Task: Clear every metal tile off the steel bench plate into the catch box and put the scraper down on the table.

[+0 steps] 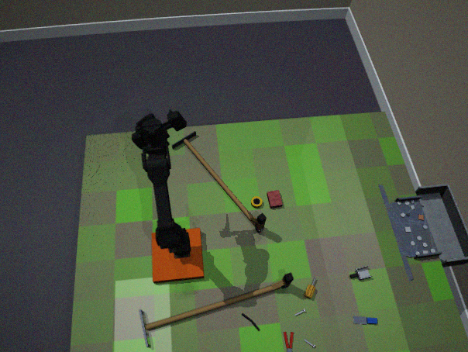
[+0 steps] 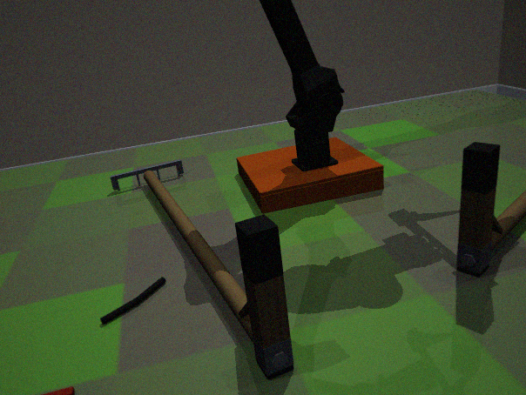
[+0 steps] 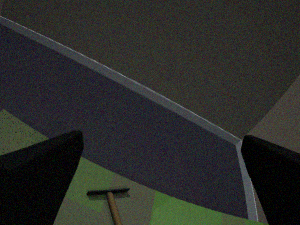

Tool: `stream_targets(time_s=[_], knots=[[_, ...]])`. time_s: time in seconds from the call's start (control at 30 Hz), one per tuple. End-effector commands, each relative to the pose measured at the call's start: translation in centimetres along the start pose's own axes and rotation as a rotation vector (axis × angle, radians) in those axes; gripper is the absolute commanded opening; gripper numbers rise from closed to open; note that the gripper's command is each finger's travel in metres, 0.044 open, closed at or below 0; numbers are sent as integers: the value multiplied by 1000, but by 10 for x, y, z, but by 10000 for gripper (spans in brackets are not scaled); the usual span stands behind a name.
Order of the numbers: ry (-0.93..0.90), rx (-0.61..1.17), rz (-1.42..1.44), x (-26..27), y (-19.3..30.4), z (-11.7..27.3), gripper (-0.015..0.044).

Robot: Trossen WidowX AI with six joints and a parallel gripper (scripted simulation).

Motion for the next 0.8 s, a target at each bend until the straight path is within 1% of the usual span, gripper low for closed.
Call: stream_targets(time_s=[0.0, 0.47, 0.77], knots=[[-2, 64, -103, -2, 14, 9, 440], [46, 301, -484, -1, 63, 45, 440], [51, 319, -497, -1, 65, 45, 440]])
Point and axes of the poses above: the point midway between the two fingers, 35 mm back from their tips, its own z axis back along the fingers, its own x axis across the jaws, y = z × x, the point moved 9 cm from there along z, back along the fingers, and after that the axes turned 10 degrees about -z, right-handed, at the moved point
